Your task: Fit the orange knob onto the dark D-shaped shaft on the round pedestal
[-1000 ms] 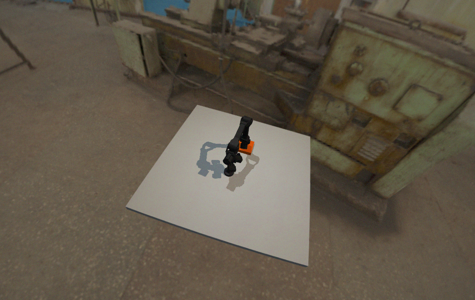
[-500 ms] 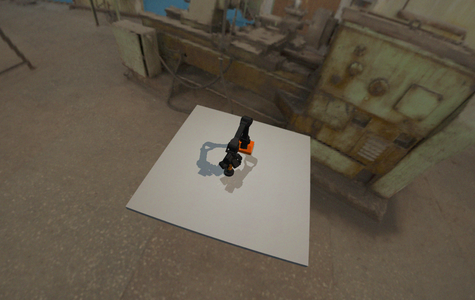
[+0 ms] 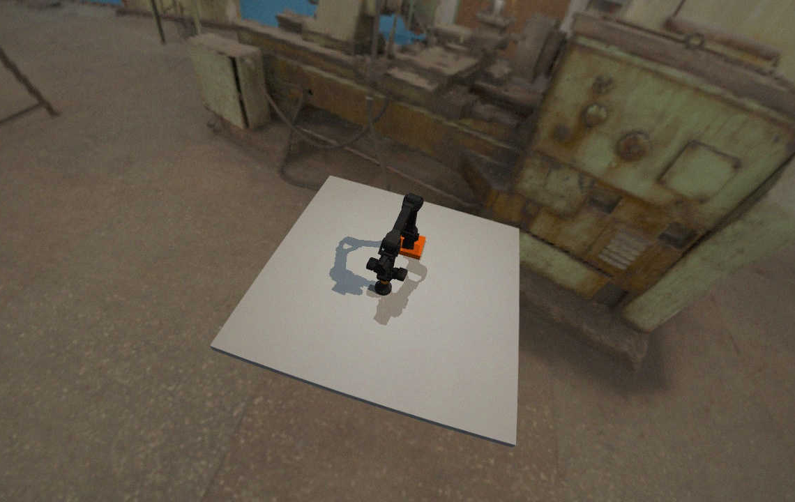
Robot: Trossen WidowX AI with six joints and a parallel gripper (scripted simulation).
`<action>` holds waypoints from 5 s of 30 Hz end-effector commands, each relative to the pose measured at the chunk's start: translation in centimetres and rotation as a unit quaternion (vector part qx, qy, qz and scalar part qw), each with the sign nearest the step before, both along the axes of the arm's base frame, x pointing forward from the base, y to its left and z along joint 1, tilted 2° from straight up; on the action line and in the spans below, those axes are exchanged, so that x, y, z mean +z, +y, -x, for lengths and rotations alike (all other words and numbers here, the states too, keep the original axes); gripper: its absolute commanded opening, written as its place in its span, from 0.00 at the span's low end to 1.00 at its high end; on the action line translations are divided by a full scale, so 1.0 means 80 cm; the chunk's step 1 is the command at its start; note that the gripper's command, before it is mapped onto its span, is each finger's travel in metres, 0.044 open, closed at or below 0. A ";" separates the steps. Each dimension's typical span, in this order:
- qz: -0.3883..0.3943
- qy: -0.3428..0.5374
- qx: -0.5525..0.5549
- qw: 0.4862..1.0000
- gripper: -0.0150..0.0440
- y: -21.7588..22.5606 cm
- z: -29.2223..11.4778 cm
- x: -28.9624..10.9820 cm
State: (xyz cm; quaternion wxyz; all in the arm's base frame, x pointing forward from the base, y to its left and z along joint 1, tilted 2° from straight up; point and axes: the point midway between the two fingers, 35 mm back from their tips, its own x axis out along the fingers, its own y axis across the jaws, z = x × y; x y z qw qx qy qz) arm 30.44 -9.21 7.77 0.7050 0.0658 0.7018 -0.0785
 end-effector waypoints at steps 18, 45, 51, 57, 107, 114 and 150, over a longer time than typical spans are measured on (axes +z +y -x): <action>0.002 -0.002 -0.063 0.998 0.25 -0.002 -0.001 -0.003; 0.001 -0.004 -0.162 0.987 0.25 -0.002 -0.004 0.002; 0.001 -0.004 -0.167 0.986 0.25 -0.002 -0.005 -0.003; 0.001 -0.004 -0.167 0.986 0.25 -0.002 -0.005 -0.002; 0.001 -0.006 -0.269 0.963 0.25 -0.001 0.001 0.001; 0.001 -0.007 -0.329 0.944 0.25 -0.001 0.000 0.003; 0.000 -0.010 -0.464 0.886 0.25 -0.001 0.002 -0.002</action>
